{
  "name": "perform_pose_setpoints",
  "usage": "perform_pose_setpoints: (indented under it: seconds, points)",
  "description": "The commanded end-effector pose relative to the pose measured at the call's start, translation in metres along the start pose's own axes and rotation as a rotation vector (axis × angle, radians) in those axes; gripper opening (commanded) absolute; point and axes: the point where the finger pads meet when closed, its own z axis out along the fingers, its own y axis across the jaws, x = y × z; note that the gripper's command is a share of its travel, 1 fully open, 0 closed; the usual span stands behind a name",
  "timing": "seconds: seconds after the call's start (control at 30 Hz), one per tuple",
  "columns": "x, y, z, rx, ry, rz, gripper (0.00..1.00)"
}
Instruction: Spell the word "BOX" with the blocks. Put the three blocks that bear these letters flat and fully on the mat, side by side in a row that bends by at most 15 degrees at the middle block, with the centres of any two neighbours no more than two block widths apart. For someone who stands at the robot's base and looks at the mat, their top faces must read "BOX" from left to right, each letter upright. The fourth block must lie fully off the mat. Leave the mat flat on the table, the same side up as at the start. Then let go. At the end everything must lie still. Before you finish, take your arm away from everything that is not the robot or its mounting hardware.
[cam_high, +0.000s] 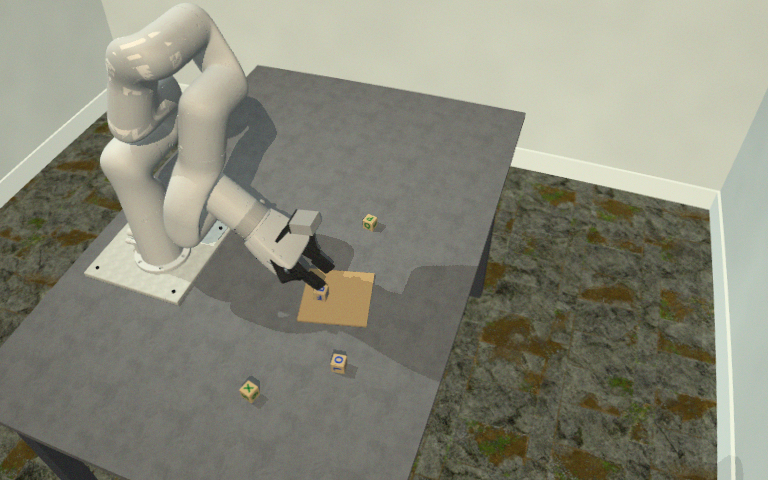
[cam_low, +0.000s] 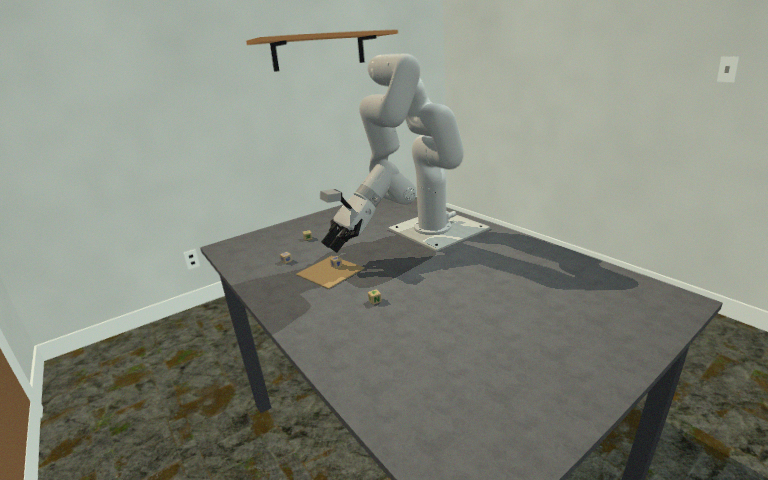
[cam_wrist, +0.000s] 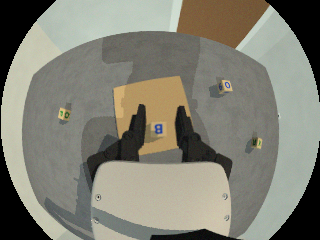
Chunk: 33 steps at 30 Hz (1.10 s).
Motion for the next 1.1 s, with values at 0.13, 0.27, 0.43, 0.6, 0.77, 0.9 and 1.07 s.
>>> perform_pose_setpoints:
  seconds: [0.13,0.27,0.43,0.6,0.77,0.9,1.07]
  points:
    - [0.007,-0.001,-0.002,-0.001,-0.184,0.0,0.42]
    - [0.008,-0.001,-0.001,-0.001,-0.234,0.0,0.42]
    - [0.011,-0.001,-0.003,-0.001,-0.3,0.0,0.42]
    - [0.013,-0.001,-0.004,-0.001,-0.366,0.0,0.42]
    - [0.015,-0.001,-0.005,-0.002,-0.436,-0.001,0.42]
    - [0.017,-0.001,-0.007,-0.002,-0.498,-0.001,0.42]
    - [0.019,-0.001,-0.007,-0.003,-0.562,-0.001,0.42]
